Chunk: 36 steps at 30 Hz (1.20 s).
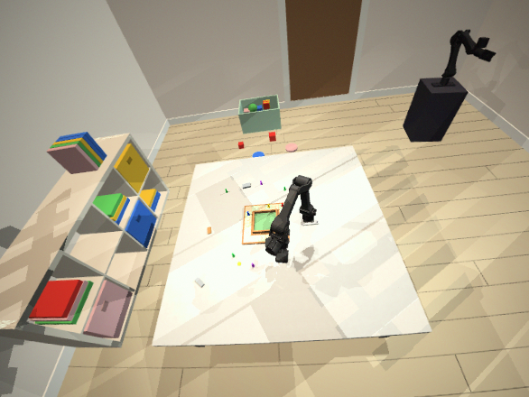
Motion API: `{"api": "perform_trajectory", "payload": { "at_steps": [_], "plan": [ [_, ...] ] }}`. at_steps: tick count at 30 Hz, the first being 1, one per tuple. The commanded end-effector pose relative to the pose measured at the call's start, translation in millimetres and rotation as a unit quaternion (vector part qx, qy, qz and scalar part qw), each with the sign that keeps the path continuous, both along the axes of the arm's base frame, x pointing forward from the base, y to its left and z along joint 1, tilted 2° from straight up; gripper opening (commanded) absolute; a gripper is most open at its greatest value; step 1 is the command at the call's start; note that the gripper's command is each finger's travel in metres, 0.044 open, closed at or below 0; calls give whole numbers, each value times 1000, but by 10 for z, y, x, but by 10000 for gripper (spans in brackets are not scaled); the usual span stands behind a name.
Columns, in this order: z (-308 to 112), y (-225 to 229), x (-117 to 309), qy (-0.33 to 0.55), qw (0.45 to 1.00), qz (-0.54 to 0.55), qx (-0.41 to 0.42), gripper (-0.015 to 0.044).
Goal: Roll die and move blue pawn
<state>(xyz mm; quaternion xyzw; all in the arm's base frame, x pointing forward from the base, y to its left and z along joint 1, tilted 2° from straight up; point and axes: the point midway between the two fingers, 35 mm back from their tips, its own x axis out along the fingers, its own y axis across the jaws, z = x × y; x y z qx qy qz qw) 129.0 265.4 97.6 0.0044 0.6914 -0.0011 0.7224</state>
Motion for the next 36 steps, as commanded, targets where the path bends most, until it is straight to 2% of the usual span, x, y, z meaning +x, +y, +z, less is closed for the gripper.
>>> {"api": "perform_trajectory", "payload": {
  "at_steps": [1,10,36],
  "plan": [
    [215,-13,4,-2,1000,0,0,0],
    [635,-93,-28,-2,1000,-1,-1,0],
    [518,-833,812,-9,1000,20,5,0]
  ]
}}
